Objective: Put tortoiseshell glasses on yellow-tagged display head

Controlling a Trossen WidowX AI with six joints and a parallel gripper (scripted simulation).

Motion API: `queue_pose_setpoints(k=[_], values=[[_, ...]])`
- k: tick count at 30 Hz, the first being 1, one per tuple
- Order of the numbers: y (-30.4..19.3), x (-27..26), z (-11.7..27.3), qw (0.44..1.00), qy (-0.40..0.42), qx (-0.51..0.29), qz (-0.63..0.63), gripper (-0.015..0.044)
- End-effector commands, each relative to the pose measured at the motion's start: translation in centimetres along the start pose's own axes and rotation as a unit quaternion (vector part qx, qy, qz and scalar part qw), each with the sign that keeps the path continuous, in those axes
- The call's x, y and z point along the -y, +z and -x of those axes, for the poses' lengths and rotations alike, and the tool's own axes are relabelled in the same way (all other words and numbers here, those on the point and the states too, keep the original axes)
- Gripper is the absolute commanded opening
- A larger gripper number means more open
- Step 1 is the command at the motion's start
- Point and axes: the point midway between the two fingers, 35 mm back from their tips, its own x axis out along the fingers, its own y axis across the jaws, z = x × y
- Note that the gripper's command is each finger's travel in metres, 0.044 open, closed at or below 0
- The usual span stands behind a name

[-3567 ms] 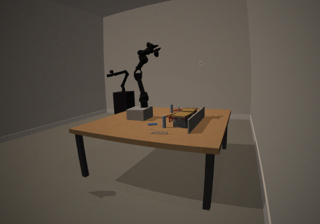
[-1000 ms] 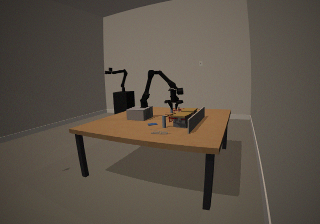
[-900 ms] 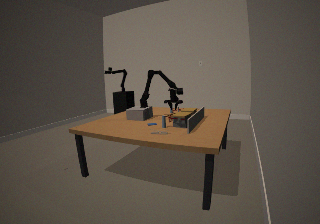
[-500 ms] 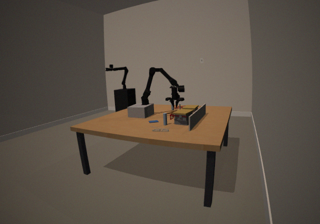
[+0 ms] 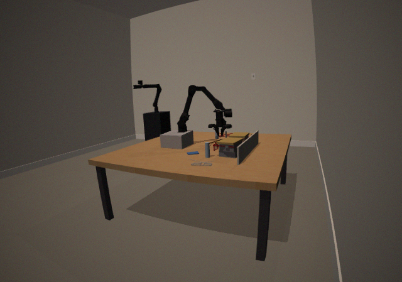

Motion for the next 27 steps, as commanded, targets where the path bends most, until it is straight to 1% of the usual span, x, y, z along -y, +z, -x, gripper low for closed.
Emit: queue_pose_setpoints(k=[1,27], values=[[-0.1,0.0,-0.9,1.0,0.002,-0.004,0.003,0.012],[-0.2,0.2,-5.1,1.0,0.002,-0.004,0.003,0.012]])
